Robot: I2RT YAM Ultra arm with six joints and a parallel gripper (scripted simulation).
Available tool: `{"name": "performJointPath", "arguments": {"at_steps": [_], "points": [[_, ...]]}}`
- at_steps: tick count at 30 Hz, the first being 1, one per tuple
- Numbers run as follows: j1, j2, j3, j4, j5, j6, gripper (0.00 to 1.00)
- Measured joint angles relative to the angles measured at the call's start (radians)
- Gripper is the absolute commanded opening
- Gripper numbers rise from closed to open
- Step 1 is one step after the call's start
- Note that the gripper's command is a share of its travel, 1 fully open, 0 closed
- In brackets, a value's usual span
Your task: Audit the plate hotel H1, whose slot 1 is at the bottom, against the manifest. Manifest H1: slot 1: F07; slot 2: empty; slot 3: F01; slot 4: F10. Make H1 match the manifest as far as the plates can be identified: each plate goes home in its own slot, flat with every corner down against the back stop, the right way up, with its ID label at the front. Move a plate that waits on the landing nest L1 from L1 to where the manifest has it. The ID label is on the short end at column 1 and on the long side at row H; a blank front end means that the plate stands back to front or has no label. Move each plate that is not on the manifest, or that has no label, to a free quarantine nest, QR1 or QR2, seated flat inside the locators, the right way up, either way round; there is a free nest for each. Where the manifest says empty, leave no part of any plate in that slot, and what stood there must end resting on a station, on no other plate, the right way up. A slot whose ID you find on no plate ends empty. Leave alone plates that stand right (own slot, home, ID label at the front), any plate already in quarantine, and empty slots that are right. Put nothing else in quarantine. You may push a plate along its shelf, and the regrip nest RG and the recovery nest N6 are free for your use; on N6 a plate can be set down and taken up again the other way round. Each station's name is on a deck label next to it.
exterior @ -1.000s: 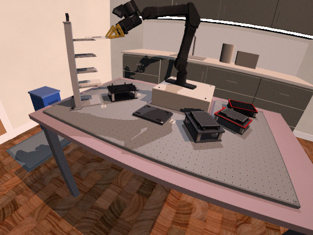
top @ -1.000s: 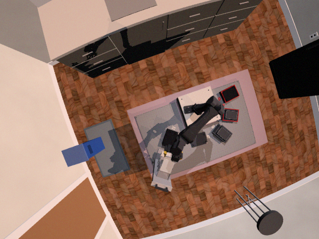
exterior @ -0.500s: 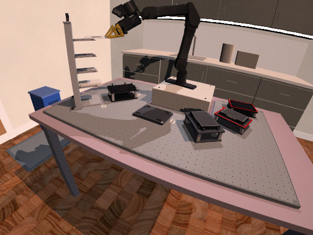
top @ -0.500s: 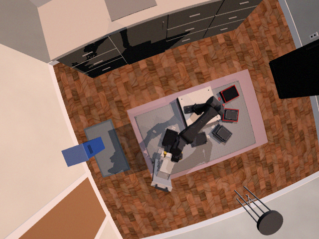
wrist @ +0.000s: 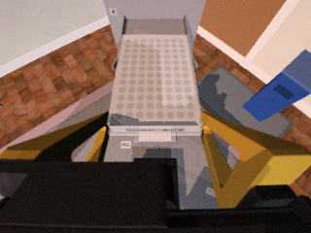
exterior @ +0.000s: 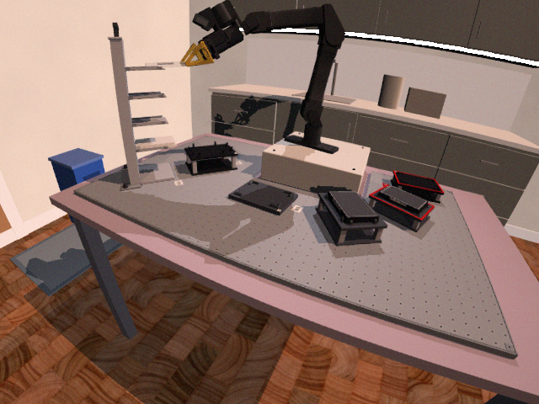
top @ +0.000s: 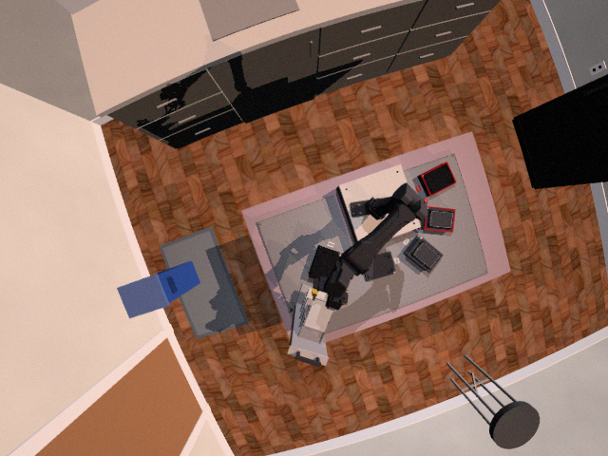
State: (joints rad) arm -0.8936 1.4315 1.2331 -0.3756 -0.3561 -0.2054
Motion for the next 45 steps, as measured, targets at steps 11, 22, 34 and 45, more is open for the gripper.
{"name": "performJointPath", "arguments": {"at_steps": [11, 22, 34, 45], "points": [[0.004, 0.009, -0.001, 0.007, 0.003, 0.001, 0.86], [0.011, 0.026, 0.002, 0.027, 0.008, 0.004, 0.86], [0.018, 0.045, 0.007, 0.05, 0.013, 0.01, 0.86], [0.026, 0.064, 0.014, 0.071, 0.018, 0.015, 0.86]]}}
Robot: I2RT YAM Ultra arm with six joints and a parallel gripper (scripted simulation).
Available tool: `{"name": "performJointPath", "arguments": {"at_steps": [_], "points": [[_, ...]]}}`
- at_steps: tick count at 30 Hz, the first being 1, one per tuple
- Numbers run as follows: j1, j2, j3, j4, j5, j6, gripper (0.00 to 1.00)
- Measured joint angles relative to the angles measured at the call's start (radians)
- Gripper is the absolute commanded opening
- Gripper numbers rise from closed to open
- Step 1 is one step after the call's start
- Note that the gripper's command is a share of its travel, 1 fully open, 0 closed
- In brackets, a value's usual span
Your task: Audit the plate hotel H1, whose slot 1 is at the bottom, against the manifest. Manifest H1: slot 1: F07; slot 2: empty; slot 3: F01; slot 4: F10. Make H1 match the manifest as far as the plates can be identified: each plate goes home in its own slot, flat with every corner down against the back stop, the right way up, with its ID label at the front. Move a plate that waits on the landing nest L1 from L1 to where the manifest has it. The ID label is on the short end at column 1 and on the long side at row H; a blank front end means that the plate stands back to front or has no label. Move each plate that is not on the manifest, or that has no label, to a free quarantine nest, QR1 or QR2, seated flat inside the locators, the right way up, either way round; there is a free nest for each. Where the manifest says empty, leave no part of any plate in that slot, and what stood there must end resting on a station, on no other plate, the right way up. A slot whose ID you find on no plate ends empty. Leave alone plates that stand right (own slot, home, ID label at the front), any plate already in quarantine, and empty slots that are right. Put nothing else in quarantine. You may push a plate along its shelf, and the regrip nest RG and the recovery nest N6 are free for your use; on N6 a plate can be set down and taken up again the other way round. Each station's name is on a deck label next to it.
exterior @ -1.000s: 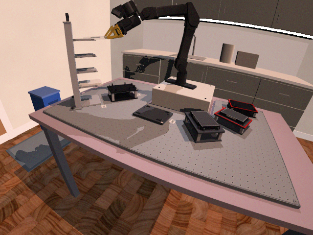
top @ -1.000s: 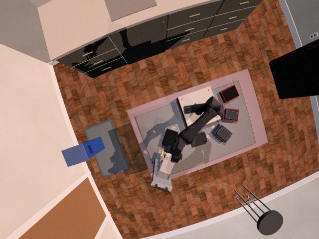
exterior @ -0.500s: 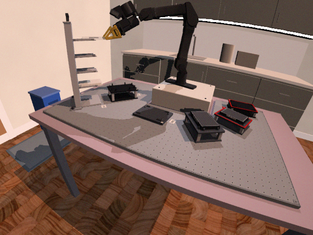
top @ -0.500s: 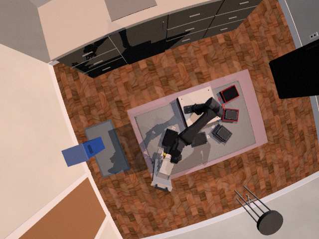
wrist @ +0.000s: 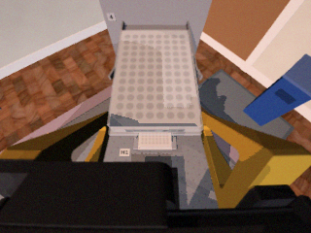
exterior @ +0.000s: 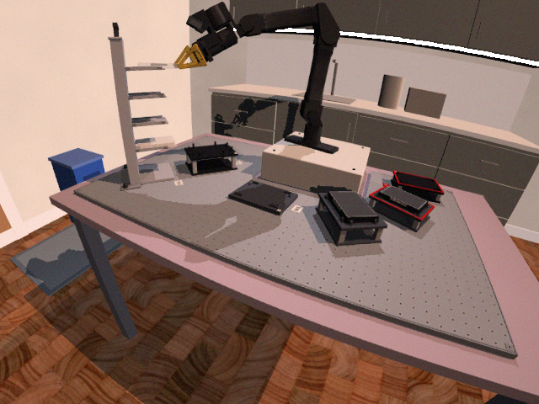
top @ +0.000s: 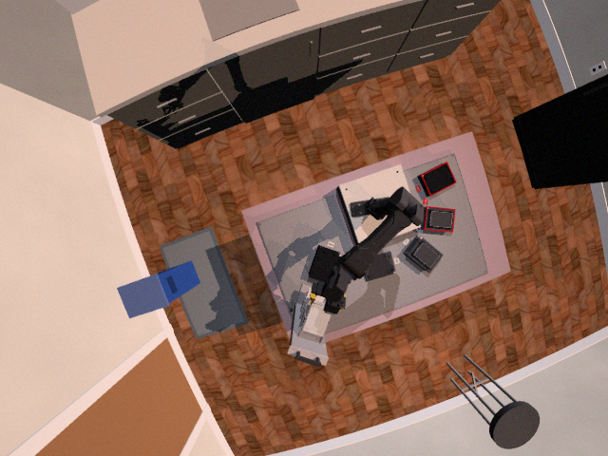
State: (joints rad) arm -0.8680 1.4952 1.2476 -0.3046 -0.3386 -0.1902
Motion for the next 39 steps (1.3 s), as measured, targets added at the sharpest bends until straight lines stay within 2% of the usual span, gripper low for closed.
{"name": "performJointPath", "arguments": {"at_steps": [8, 9, 29, 39], "points": [[0.003, 0.01, 0.003, 0.012, 0.002, 0.003, 0.86], [0.003, 0.011, 0.003, 0.013, 0.002, 0.003, 1.0], [0.002, 0.015, 0.007, 0.0, 0.007, 0.003, 1.0], [-0.013, -0.032, -0.015, -0.013, -0.002, -0.002, 1.0]]}}
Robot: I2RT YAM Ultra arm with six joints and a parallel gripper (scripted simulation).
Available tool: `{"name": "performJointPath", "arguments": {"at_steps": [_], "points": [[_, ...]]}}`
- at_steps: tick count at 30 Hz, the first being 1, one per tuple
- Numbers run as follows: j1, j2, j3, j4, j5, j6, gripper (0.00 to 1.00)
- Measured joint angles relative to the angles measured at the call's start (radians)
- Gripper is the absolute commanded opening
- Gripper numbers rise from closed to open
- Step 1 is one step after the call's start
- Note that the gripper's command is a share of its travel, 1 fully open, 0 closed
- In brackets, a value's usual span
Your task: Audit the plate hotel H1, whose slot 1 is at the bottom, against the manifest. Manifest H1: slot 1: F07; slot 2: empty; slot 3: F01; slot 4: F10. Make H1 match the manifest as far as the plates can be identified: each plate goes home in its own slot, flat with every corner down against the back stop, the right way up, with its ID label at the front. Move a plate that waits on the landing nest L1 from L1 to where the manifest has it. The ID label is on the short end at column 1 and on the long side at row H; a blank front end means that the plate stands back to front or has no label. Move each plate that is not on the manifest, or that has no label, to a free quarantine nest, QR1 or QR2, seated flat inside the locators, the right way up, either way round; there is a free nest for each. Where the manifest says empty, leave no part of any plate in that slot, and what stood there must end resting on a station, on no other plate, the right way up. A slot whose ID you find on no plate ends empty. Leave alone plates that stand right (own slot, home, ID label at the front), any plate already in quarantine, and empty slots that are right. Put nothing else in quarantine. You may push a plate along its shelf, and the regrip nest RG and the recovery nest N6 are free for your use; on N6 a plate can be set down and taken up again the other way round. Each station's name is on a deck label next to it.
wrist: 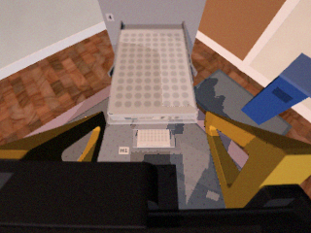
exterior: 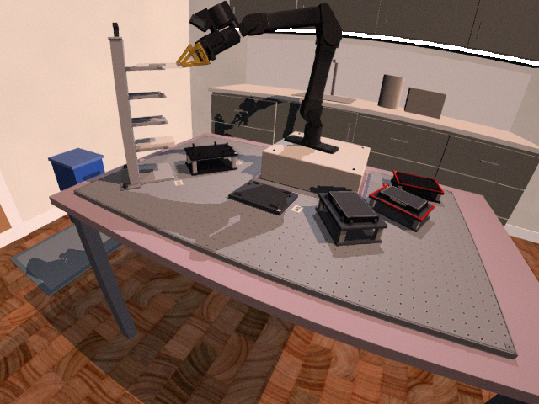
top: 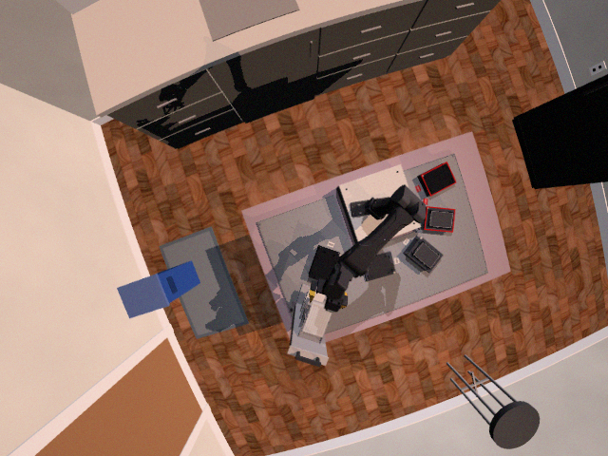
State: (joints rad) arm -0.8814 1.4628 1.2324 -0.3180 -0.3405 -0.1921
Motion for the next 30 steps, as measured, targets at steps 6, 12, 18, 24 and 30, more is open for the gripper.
{"name": "performJointPath", "arguments": {"at_steps": [6, 12, 18, 24, 30], "points": [[-0.012, -0.029, -0.029, -0.011, -0.009, -0.006, 1.0], [-0.026, -0.066, -0.055, -0.02, -0.02, -0.013, 1.0], [-0.036, -0.09, -0.072, -0.029, -0.029, -0.02, 1.0], [-0.051, -0.122, -0.097, -0.041, -0.04, -0.028, 1.0], [-0.068, -0.157, -0.119, -0.055, -0.053, -0.037, 1.0]]}}
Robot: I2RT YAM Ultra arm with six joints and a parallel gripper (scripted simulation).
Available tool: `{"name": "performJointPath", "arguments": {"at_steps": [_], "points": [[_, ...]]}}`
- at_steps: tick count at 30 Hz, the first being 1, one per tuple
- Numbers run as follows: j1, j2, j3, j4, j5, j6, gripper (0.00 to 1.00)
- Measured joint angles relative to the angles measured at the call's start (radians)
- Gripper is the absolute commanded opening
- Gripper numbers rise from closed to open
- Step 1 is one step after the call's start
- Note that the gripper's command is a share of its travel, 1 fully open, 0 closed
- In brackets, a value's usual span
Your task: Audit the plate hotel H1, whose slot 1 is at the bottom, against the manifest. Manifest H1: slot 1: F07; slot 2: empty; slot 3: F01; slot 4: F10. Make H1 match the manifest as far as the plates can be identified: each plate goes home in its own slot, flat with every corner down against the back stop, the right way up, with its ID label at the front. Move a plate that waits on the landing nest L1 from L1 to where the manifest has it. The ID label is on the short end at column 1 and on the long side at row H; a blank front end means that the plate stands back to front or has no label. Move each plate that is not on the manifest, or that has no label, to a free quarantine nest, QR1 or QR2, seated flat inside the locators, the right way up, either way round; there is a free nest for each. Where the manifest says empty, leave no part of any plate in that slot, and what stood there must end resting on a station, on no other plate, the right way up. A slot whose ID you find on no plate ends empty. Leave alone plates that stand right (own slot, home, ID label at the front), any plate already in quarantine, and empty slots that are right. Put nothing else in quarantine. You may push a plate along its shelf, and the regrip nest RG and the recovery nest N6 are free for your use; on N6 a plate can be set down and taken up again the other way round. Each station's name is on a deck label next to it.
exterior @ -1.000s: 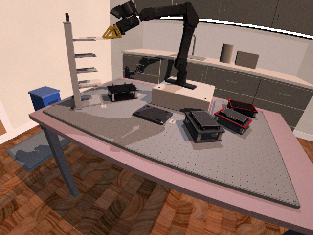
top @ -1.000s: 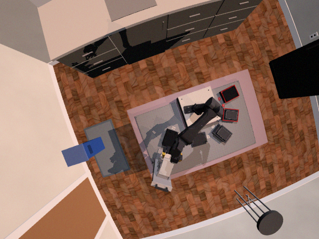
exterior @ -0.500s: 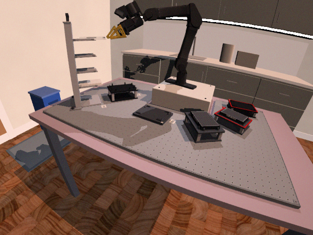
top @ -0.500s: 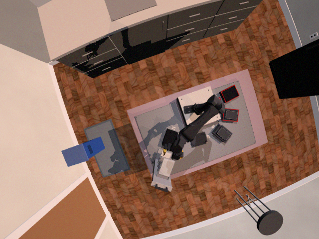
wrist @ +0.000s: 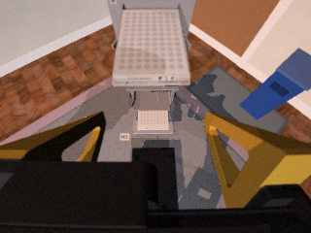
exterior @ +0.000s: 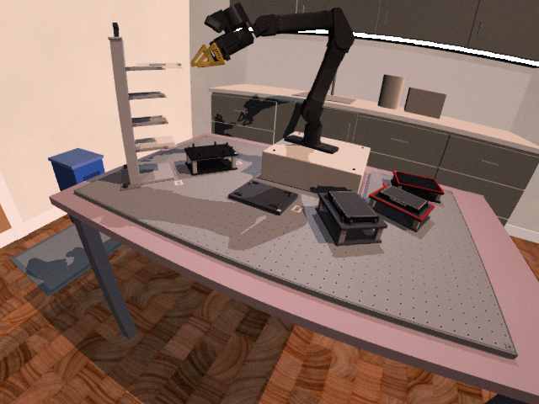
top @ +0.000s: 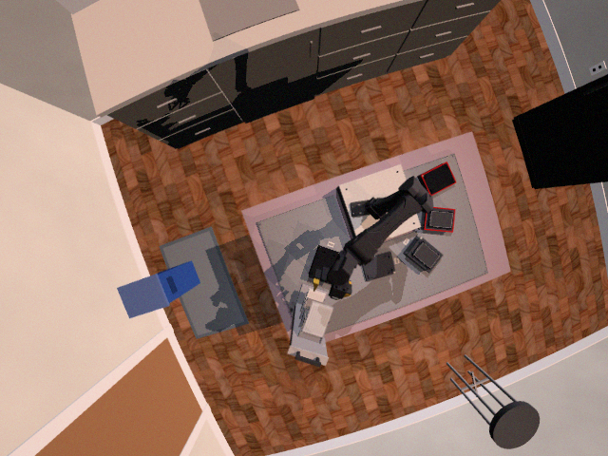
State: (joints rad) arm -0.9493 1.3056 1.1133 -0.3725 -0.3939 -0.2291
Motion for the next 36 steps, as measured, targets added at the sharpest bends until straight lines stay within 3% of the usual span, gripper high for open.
{"name": "performJointPath", "arguments": {"at_steps": [17, 18, 36], "points": [[-0.047, -0.084, -0.051, -0.042, -0.038, -0.027, 1.0], [-0.049, -0.087, -0.051, -0.045, -0.039, -0.029, 0.0], [-0.052, -0.097, -0.071, -0.048, -0.048, -0.035, 0.0]]}}
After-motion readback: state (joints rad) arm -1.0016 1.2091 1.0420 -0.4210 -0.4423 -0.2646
